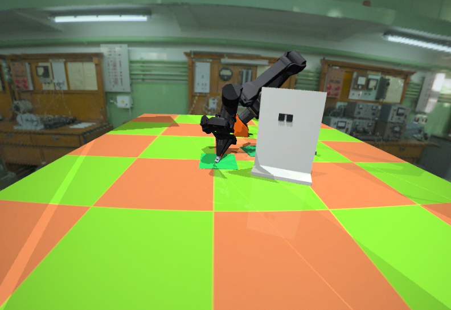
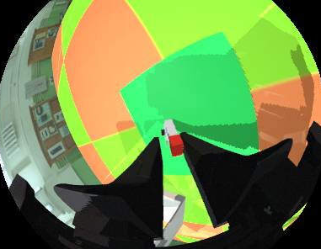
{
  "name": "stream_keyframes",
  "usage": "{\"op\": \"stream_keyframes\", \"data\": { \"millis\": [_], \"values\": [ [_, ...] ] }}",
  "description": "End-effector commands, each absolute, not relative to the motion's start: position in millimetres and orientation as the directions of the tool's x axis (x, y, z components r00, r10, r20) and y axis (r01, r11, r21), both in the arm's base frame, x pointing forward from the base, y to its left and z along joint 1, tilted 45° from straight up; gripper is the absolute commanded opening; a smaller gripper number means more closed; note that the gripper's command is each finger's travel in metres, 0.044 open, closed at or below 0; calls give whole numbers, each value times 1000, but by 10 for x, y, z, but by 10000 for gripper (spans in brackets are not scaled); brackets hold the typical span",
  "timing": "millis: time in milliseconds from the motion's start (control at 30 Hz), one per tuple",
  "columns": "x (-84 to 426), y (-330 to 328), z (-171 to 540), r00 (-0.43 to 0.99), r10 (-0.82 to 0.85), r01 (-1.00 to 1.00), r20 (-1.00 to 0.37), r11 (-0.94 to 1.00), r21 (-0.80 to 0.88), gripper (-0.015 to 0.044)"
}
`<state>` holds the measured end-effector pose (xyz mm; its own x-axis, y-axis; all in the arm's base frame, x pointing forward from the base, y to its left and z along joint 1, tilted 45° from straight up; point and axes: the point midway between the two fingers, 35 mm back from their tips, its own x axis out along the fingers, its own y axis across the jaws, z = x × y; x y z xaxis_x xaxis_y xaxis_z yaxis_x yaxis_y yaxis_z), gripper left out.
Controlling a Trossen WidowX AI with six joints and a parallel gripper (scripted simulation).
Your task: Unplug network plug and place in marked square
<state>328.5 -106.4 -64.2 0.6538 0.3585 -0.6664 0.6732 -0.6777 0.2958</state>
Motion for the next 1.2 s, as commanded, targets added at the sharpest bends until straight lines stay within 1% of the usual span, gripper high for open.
{"op": "stream_keyframes", "data": {
  "millis": [0, 833, 1167],
  "values": [
    [3284, -1066, -641, 654, 359, 673, -666, -678, 296, 156],
    [3076, -1194, -474, 650, 357, 674, -671, -678, 292, 156],
    [3067, -1294, -395, 648, 356, 675, -673, -677, 292, 156]
  ]
}}
